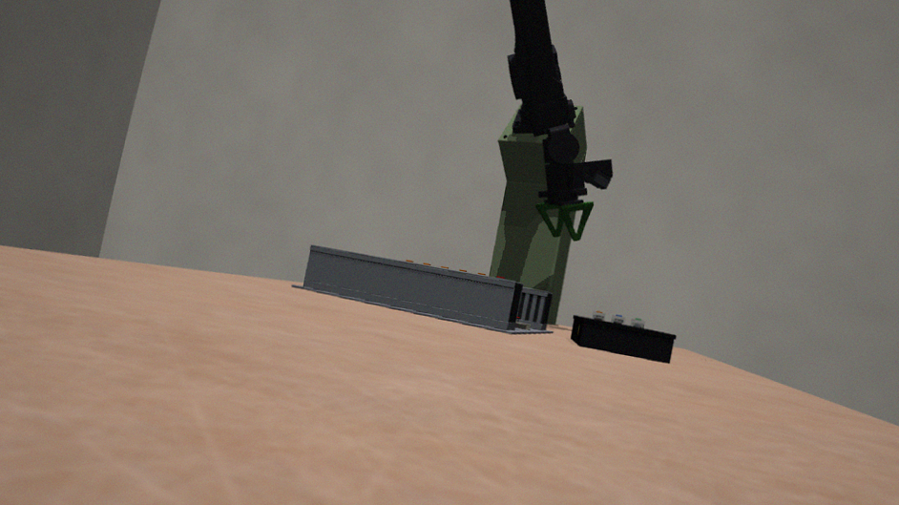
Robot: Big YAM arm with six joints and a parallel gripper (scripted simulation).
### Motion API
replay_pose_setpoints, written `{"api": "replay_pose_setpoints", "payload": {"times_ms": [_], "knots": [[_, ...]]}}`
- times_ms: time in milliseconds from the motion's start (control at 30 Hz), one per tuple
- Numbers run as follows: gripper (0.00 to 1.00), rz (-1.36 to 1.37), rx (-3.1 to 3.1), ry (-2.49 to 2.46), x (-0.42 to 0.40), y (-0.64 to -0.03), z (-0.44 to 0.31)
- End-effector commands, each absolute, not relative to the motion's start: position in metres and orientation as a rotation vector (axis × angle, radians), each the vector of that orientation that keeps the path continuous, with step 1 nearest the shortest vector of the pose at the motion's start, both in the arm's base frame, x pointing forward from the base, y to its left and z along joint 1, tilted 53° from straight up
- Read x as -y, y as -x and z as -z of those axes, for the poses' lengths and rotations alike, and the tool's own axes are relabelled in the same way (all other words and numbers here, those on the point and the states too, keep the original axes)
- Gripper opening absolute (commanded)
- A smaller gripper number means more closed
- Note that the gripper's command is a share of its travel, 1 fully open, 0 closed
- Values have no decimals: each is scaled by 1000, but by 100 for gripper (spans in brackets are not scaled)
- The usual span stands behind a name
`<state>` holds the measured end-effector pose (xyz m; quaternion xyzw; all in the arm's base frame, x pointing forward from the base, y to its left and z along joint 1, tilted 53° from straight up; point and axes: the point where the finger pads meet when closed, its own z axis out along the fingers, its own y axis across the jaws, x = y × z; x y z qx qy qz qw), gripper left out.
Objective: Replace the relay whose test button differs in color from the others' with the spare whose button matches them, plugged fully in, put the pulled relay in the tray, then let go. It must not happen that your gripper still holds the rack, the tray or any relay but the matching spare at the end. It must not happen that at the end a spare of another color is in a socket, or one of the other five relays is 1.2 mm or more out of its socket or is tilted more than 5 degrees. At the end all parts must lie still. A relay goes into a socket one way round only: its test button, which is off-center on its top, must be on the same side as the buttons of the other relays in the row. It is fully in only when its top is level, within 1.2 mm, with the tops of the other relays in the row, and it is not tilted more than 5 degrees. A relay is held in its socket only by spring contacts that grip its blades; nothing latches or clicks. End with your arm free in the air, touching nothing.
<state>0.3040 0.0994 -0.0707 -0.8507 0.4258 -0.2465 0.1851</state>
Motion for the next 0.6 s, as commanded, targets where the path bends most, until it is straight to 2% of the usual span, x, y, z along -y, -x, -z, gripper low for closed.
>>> {"api": "replay_pose_setpoints", "payload": {"times_ms": [0,533,567], "knots": [[100,693,-1198,2398,-99,-302,71],[100,693,-1198,2398,-99,-302,71],[59,676,-1200,2416,-96,-292,74]]}}
